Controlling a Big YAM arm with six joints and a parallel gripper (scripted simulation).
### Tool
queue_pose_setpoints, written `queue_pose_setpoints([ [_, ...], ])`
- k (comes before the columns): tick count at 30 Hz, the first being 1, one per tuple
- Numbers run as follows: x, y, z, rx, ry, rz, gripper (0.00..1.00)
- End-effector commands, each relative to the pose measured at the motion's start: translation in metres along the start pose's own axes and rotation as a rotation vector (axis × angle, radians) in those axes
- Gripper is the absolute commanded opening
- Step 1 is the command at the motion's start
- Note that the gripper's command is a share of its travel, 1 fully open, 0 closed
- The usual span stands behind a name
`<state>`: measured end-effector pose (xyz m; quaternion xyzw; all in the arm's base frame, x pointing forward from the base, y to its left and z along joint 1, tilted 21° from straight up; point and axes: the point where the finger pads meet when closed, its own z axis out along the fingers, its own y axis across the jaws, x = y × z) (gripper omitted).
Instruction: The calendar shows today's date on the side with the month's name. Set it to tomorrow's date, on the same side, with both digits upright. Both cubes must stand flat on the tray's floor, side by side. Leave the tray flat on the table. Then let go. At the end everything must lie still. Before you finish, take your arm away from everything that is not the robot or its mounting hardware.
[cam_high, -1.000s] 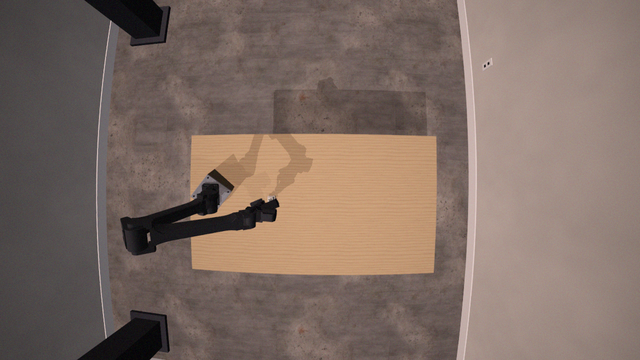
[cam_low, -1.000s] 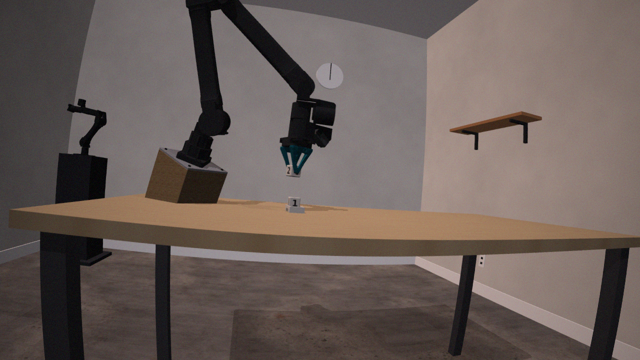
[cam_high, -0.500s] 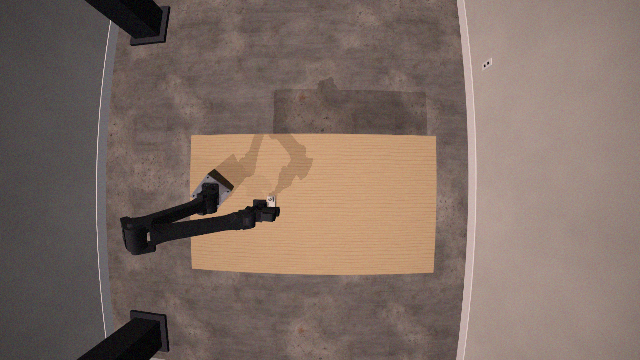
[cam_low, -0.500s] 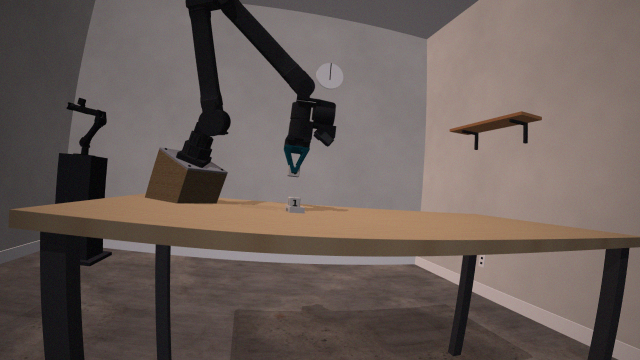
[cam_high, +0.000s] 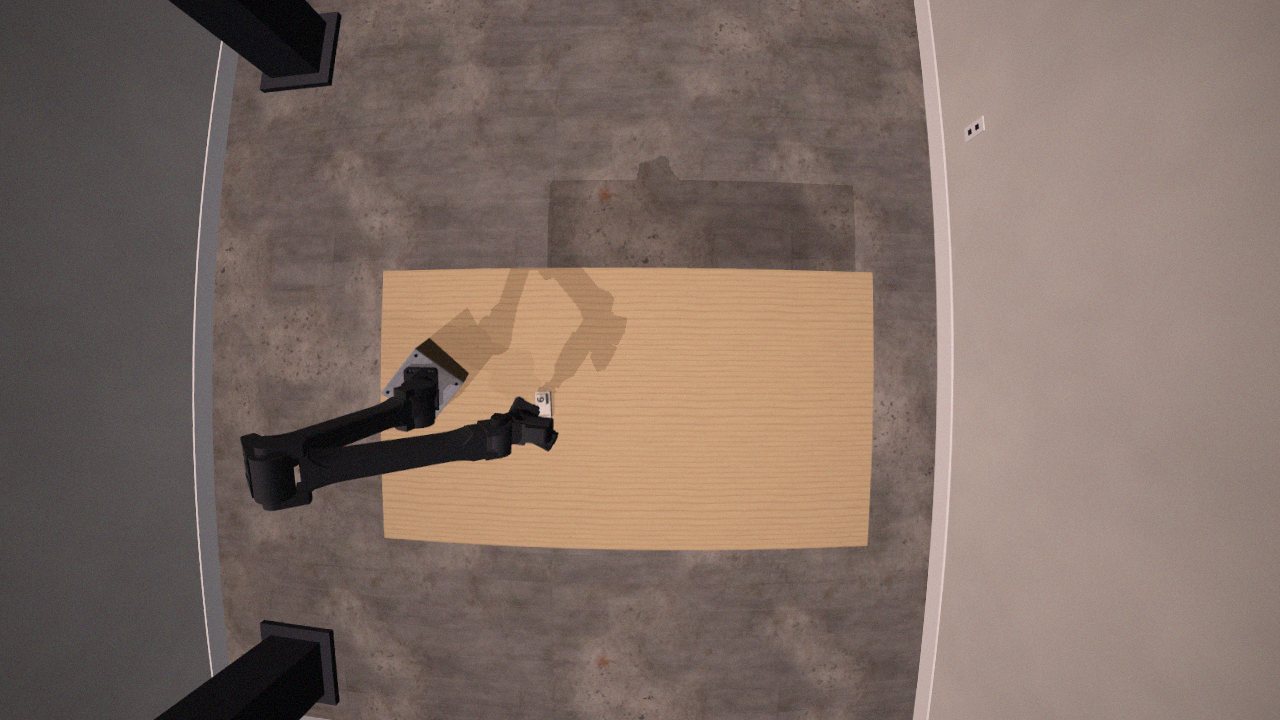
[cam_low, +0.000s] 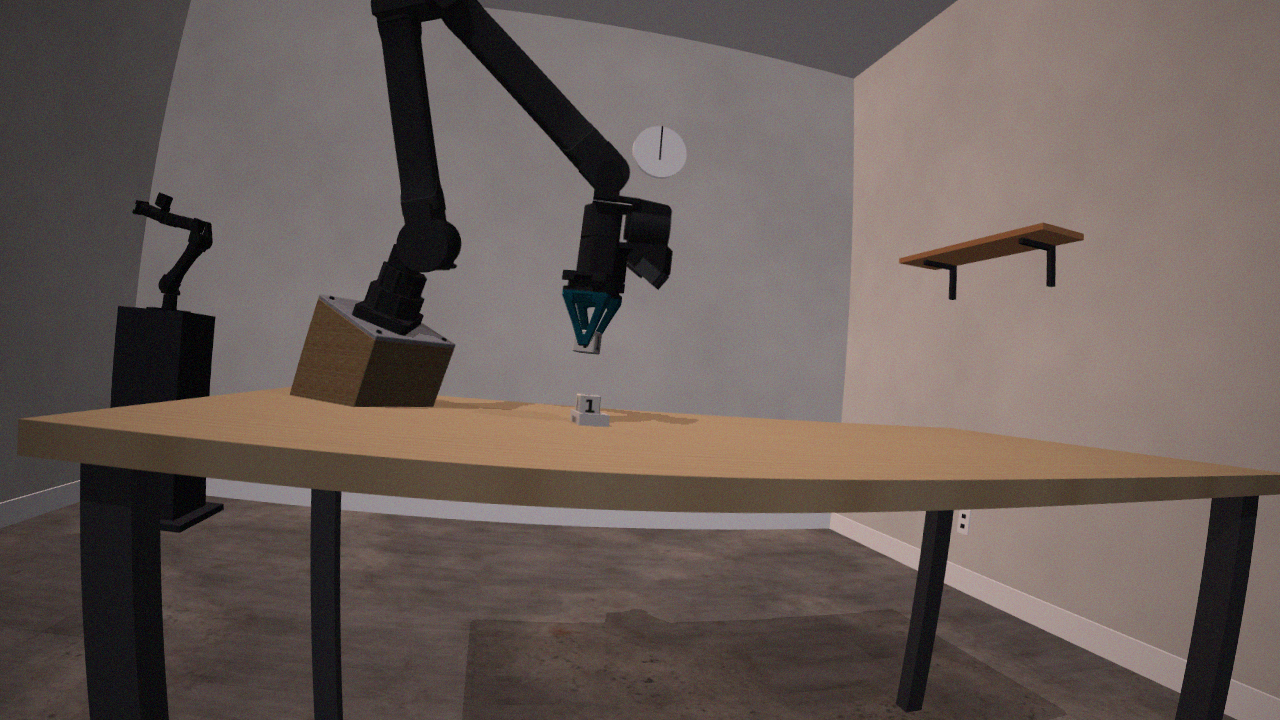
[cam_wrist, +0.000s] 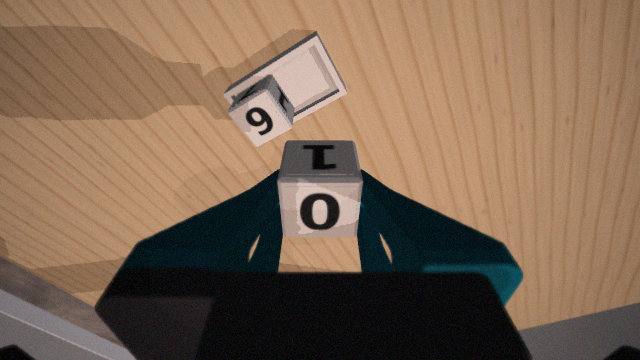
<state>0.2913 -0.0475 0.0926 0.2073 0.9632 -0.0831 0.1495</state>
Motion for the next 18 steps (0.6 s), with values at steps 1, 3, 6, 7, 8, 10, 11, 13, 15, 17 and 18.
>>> queue_pose_setpoints([
  [1,-0.0188,0.0057,-0.0144,-0.029,-0.052,0.188,0.27],
  [3,-0.0185,0.0057,-0.0141,-0.030,-0.050,0.247,0.27],
  [6,-0.0181,0.0055,-0.0138,-0.031,-0.048,0.339,0.27],
  [7,-0.0181,0.0055,-0.0137,-0.031,-0.048,0.341,0.27],
  [8,-0.0179,0.0054,-0.0137,-0.032,-0.046,0.398,0.27],
  [10,-0.0179,0.0054,-0.0137,-0.032,-0.046,0.398,0.27],
  [11,-0.0178,0.0053,-0.0136,-0.033,-0.046,0.413,0.27],
  [13,-0.0173,0.0052,-0.0135,-0.035,-0.044,0.525,0.27],
  [15,-0.0192,0.0056,-0.0146,-0.038,-0.046,0.586,0.27],
  [17,-0.0216,0.0061,-0.0160,-0.042,-0.048,0.647,0.27],
  [18,-0.0223,0.0062,-0.0164,-0.043,-0.049,0.669,0.27],
])
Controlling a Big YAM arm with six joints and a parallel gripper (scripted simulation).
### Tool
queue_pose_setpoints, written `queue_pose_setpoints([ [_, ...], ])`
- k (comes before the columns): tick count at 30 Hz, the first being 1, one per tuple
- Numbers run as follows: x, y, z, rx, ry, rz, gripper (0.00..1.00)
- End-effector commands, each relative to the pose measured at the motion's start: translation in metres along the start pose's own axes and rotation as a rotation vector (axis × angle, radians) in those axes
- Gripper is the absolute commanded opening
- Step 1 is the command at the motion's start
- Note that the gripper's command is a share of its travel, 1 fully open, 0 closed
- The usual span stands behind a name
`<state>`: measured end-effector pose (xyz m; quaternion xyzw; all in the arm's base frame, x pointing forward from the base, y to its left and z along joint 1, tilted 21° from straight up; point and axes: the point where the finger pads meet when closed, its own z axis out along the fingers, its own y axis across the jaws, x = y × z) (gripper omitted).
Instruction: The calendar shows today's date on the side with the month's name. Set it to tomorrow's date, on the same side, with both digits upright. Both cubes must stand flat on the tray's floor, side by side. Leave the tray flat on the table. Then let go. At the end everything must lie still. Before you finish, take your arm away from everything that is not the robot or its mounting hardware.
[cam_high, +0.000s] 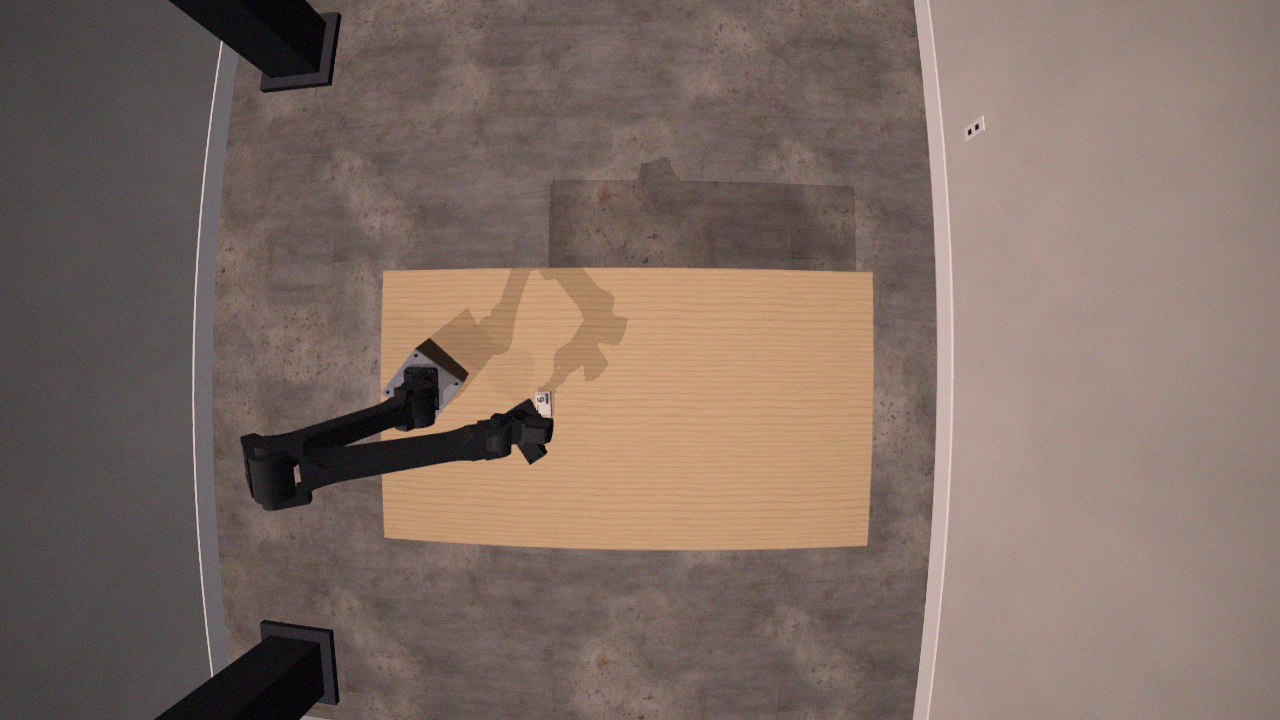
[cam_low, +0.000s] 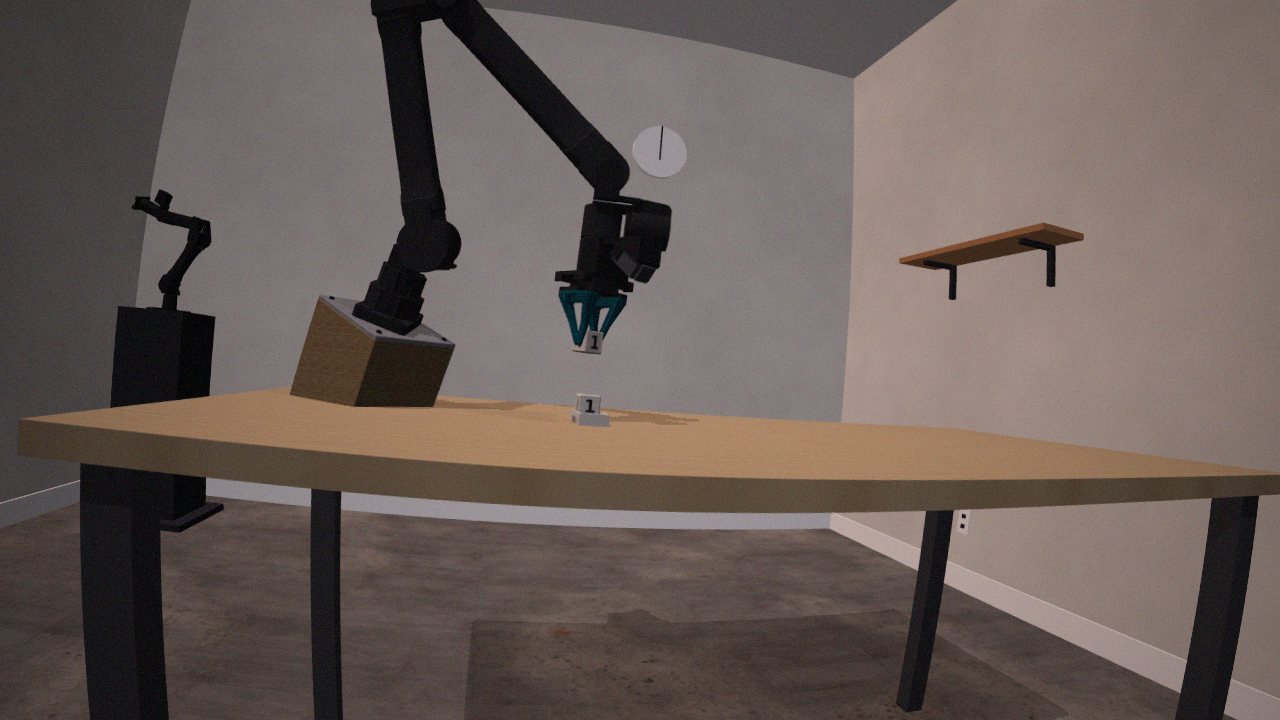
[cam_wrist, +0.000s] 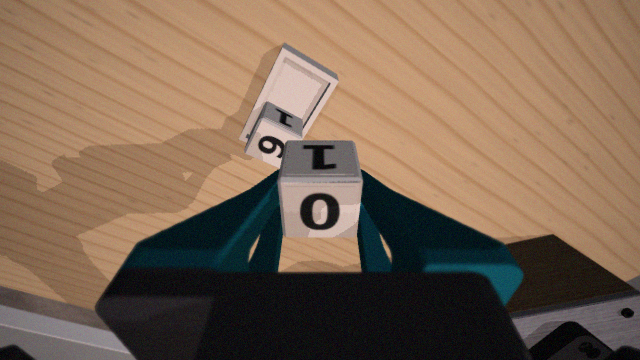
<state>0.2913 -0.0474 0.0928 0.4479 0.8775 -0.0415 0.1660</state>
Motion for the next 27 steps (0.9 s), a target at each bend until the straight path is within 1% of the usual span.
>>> queue_pose_setpoints([
  [1,-0.0161,0.0163,-0.0162,-0.053,-0.034,0.188,0.27],
  [3,-0.0159,0.0161,-0.0161,-0.054,-0.032,0.248,0.27],
  [4,-0.0159,0.0161,-0.0161,-0.054,-0.032,0.253,0.27],
  [6,-0.0157,0.0157,-0.0160,-0.055,-0.030,0.335,0.27],
  [9,-0.0157,0.0157,-0.0160,-0.055,-0.030,0.341,0.27],
  [12,-0.0153,0.0155,-0.0158,-0.056,-0.026,0.442,0.27],
  [16,-0.0150,0.0151,-0.0155,-0.056,-0.024,0.521,0.27],
  [20,-0.0149,0.0150,-0.0155,-0.056,-0.023,0.550,0.27],
  [27,-0.0149,0.0149,-0.0154,-0.056,-0.023,0.553,0.27],
])
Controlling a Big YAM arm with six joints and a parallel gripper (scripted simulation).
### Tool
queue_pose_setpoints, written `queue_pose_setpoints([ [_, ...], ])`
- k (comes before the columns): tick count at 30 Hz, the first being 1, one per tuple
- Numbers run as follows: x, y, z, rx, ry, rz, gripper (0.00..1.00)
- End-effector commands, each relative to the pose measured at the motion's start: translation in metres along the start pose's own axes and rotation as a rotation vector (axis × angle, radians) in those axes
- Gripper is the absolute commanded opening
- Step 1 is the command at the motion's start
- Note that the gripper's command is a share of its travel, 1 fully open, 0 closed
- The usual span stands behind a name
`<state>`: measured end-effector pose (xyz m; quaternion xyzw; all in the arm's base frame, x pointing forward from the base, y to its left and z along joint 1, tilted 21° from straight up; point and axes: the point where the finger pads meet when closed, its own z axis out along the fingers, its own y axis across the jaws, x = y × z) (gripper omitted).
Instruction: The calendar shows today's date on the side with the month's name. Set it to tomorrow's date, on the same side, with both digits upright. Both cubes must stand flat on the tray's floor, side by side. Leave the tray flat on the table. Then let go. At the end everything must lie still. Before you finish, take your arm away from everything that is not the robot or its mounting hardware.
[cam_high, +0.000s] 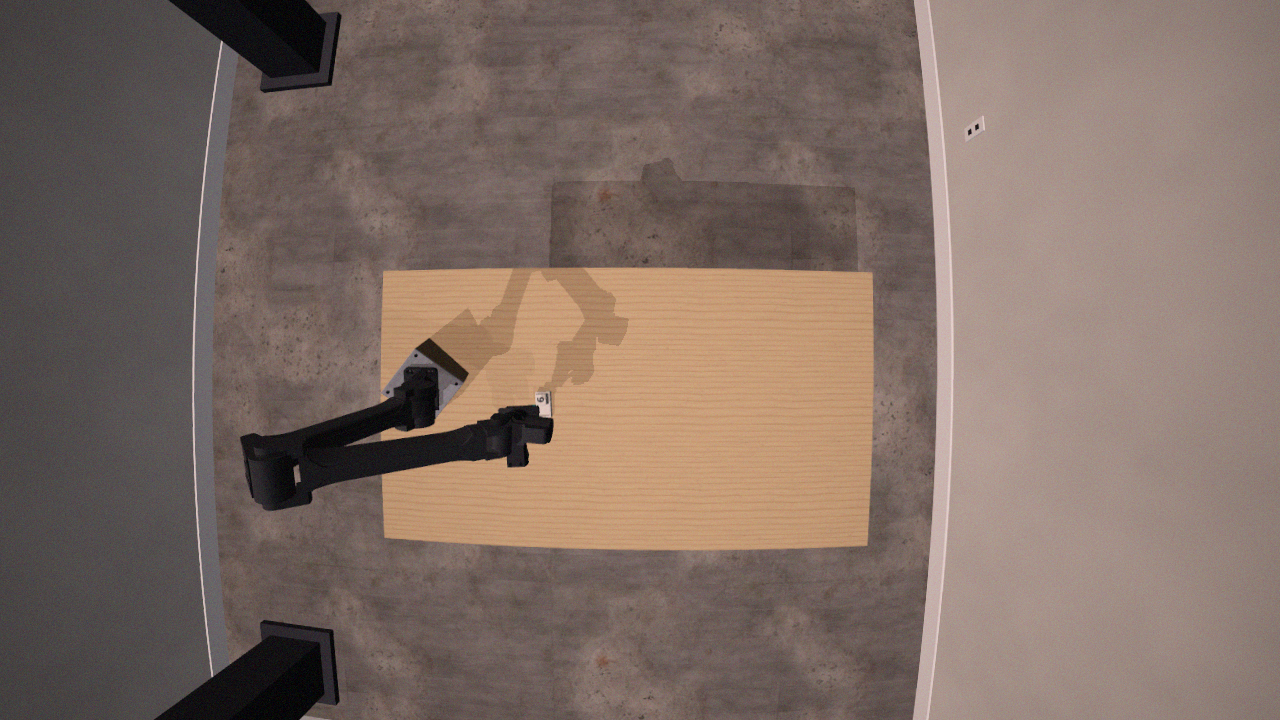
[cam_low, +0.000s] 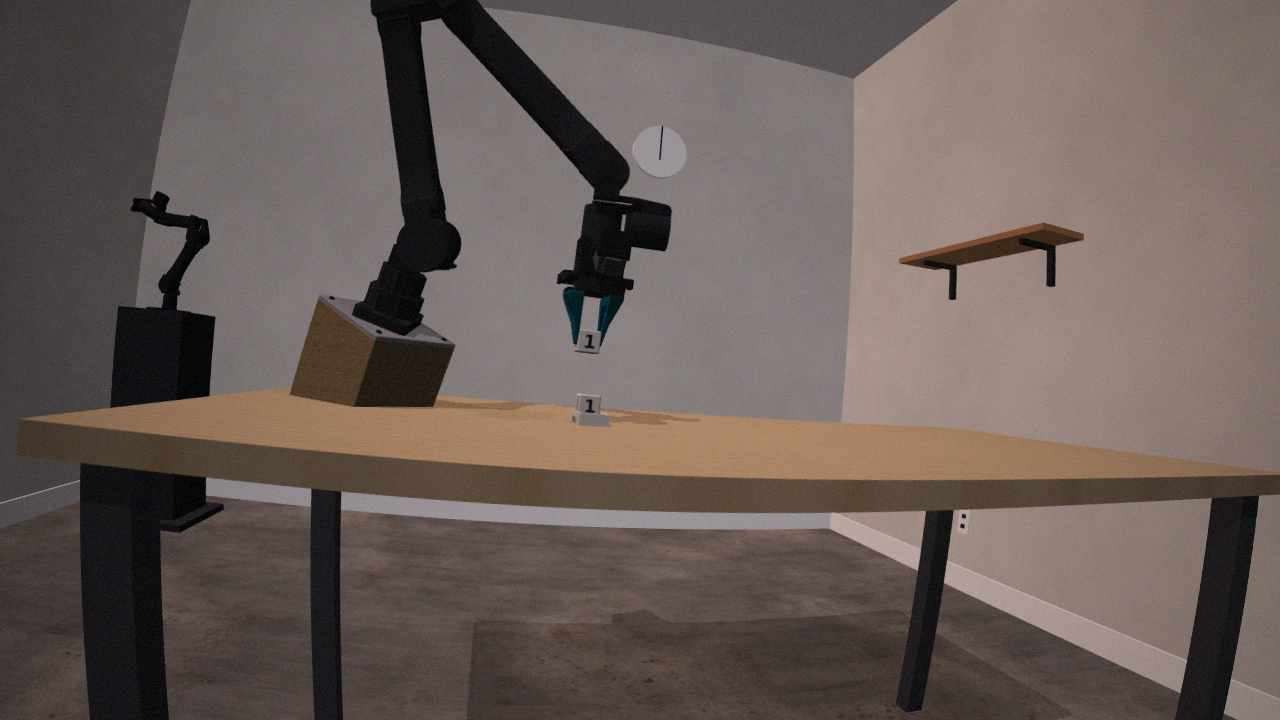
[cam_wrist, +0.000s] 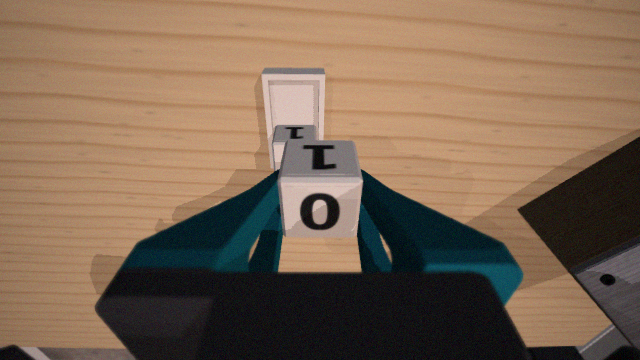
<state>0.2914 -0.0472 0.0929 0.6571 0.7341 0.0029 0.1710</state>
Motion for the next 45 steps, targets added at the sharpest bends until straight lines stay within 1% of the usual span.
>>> queue_pose_setpoints([
  [1,-0.006,0.020,-0.015,-0.058,-0.008,0.037,0.27],
  [9,-0.006,0.020,-0.014,-0.058,-0.008,0.037,0.27],
  [13,-0.004,0.017,-0.003,-0.041,-0.006,0.036,0.27],
  [16,-0.004,0.017,-0.002,-0.041,-0.006,0.036,0.27],
  [17,-0.005,0.029,-0.008,-0.067,-0.008,0.032,0.27],
  [19,-0.004,0.017,0.004,-0.040,-0.006,0.025,0.27],
  [31,-0.003,0.018,0.041,-0.039,-0.006,0.014,0.27],
  [33,-0.003,0.018,0.041,-0.039,-0.006,0.014,0.27],
  [34,-0.004,0.034,0.035,-0.072,-0.009,0.008,0.27],
  [36,-0.003,0.019,0.048,-0.042,-0.006,0.014,0.27],
  [37,-0.003,0.018,0.051,-0.038,-0.006,0.016,0.27],
  [40,-0.001,0.018,0.055,-0.040,-0.005,0.010,0.27],
  [43,-0.003,0.024,0.055,-0.050,-0.007,0.011,0.27],
  [45,-0.005,0.026,0.050,-0.069,-0.012,0.016,0.27],
])
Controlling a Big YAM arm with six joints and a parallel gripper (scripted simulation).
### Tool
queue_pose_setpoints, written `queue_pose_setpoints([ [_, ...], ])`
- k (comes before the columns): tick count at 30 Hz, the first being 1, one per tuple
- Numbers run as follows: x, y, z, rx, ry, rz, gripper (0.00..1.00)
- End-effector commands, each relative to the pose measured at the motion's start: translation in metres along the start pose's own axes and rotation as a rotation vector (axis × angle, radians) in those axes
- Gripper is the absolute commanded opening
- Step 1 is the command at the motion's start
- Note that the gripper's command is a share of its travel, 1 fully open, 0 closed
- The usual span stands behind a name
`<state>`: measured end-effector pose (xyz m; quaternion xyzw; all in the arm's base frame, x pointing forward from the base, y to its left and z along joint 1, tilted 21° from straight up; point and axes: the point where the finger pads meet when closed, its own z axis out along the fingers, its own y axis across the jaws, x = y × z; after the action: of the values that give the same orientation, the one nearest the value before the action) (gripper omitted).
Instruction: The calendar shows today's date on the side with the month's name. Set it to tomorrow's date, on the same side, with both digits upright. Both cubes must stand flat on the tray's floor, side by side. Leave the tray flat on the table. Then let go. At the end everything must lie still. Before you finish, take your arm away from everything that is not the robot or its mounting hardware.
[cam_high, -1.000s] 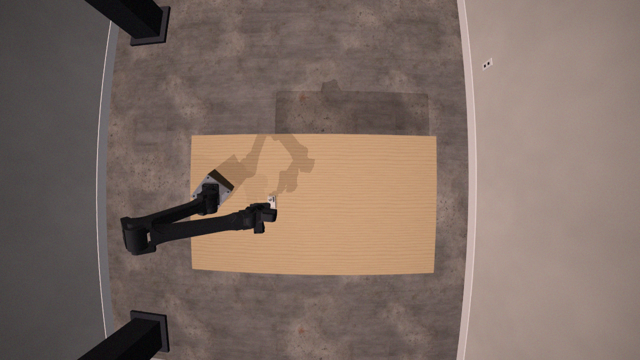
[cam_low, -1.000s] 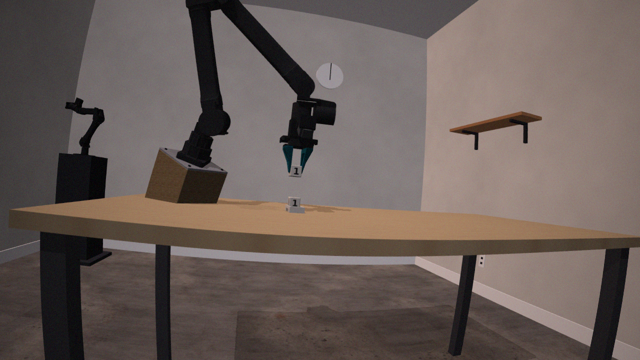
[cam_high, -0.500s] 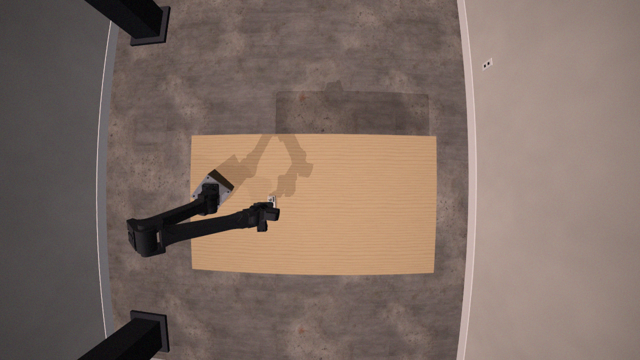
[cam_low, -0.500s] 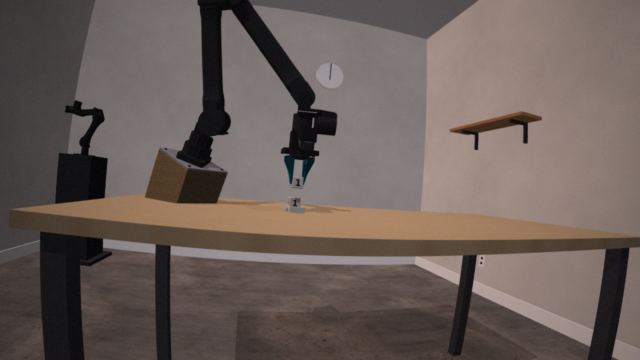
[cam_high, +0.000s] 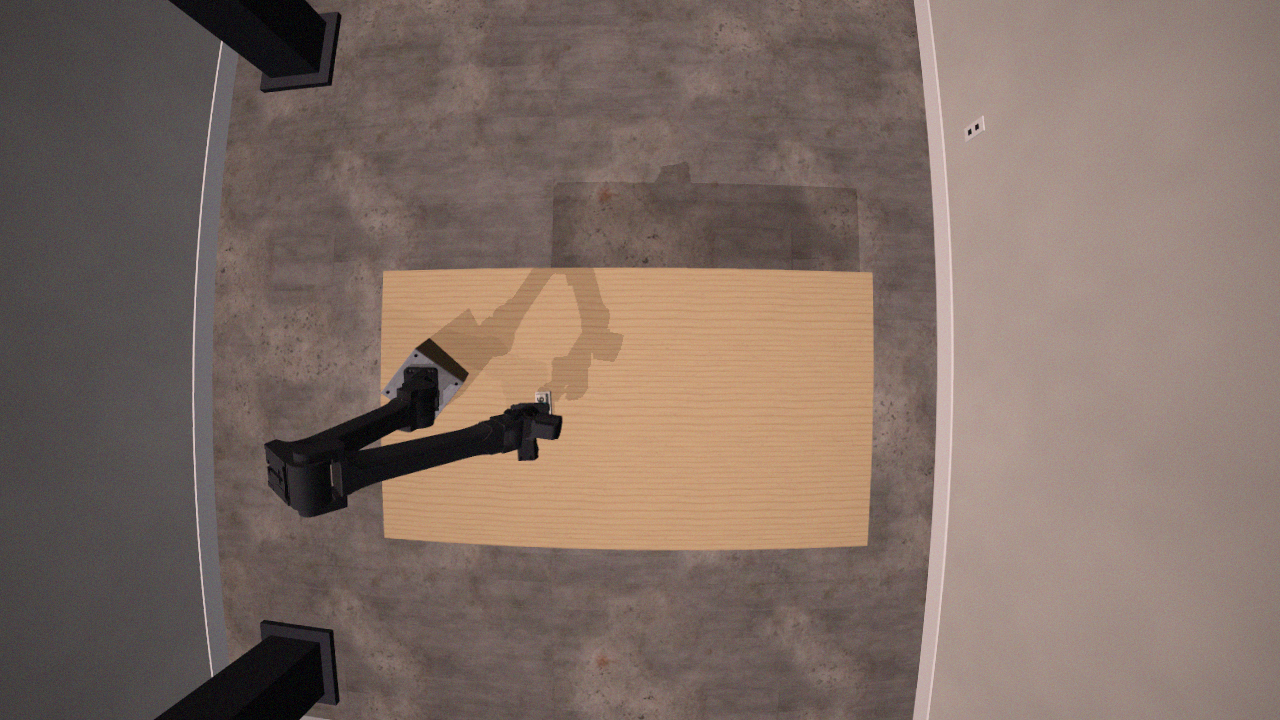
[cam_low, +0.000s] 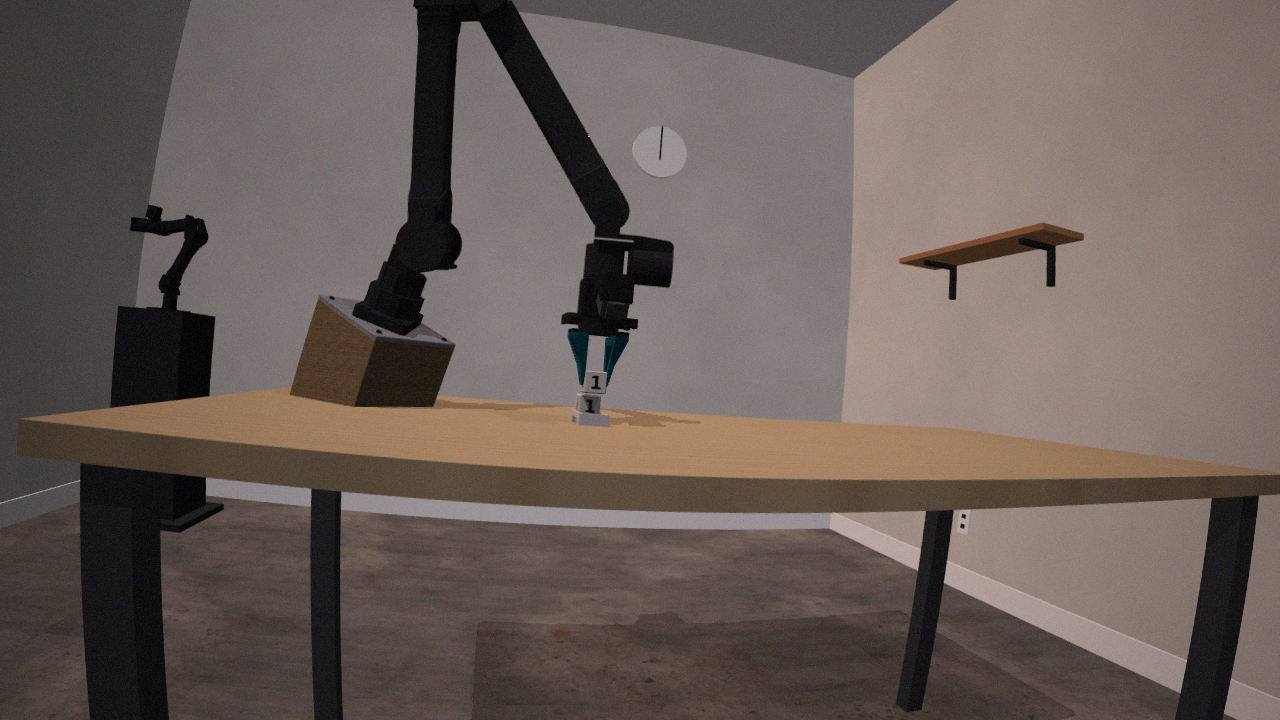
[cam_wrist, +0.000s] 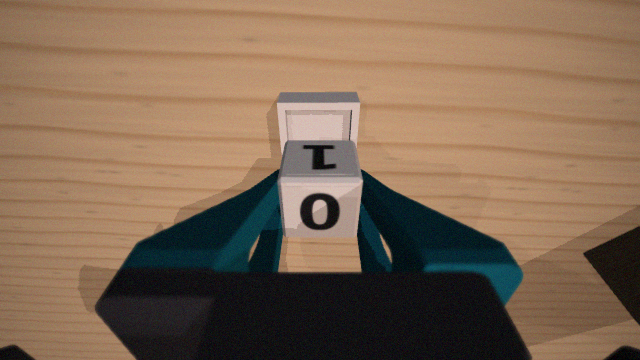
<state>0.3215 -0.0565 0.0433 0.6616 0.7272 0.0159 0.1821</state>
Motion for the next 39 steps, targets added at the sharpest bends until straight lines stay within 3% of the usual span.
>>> queue_pose_setpoints([
  [1,-0.0056,0.0098,-0.0061,-0.038,-0.010,-0.003,0.27],
  [39,-0.0048,0.0070,-0.0048,-0.025,-0.007,-0.006,0.27],
])
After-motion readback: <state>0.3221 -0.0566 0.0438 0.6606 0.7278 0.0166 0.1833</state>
